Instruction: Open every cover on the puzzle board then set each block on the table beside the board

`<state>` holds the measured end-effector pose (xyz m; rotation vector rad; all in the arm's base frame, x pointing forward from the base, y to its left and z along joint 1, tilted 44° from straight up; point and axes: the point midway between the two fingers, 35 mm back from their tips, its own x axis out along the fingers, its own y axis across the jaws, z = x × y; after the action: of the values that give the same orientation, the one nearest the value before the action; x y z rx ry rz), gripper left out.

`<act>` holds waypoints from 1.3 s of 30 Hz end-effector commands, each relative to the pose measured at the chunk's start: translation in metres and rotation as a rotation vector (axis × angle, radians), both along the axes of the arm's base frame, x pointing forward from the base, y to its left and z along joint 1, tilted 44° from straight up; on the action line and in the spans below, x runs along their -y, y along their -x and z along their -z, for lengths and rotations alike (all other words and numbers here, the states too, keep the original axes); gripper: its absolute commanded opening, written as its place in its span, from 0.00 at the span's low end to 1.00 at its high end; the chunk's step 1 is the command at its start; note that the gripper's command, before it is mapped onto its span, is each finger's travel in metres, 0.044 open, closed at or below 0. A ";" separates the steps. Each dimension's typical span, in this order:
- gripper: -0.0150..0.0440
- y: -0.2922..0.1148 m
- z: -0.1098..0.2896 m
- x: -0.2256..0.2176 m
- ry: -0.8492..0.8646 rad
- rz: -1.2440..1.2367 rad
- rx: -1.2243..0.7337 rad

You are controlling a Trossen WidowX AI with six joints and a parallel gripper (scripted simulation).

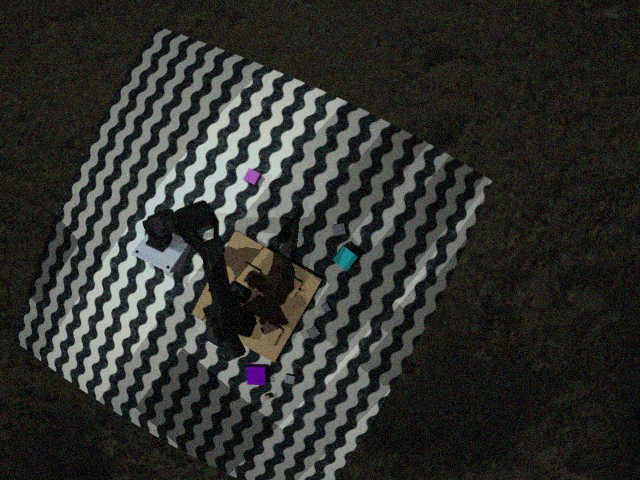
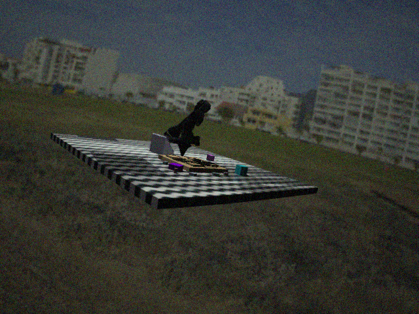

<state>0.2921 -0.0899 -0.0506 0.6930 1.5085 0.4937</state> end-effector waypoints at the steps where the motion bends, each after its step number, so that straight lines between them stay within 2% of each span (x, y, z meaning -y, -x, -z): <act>1: 0.25 -0.002 -0.004 0.005 0.006 -0.005 0.005; 19: 0.25 -0.001 -0.017 0.016 0.001 0.010 -0.010; 39: 0.25 -0.057 -0.085 -0.040 -0.021 1.190 -1.100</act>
<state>0.3216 -0.0805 0.0003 1.4012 1.7151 -0.3053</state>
